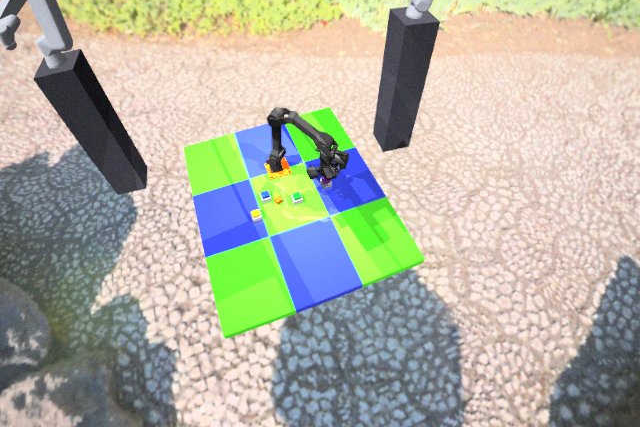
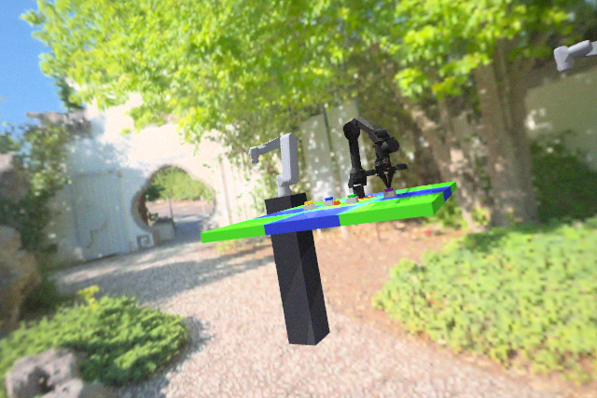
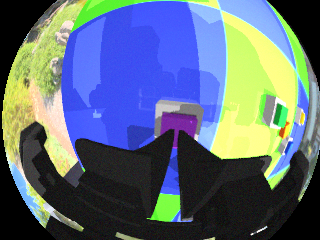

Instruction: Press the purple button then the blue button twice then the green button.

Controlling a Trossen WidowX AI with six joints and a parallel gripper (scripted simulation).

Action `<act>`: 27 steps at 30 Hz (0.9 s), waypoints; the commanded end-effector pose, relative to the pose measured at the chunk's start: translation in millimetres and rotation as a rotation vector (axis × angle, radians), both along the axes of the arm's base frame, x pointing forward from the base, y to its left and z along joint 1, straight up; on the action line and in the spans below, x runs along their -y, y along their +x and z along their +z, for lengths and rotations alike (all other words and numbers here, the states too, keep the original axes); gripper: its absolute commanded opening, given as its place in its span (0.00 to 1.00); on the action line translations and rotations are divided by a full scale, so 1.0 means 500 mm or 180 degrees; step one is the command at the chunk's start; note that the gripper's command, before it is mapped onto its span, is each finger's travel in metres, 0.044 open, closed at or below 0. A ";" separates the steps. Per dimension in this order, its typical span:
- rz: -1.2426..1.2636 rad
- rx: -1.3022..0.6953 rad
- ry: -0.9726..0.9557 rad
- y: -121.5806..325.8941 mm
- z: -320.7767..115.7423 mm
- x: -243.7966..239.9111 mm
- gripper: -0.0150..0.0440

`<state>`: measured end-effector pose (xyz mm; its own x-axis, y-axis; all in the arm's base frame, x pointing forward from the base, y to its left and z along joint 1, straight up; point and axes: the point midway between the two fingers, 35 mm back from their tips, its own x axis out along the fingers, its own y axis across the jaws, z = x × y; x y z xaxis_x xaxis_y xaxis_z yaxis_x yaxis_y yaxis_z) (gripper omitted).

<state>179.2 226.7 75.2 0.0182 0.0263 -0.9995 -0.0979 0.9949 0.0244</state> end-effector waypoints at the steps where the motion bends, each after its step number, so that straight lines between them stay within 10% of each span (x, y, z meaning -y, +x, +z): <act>1: 0.0010 -0.0006 -0.0028 -0.001 -0.013 0.003 0.29; 27: 0.0003 -0.0006 -0.0014 0.000 0.009 0.001 0.29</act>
<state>179.0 226.4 70.5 0.0157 0.0229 -0.9996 -0.0979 0.9950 0.0213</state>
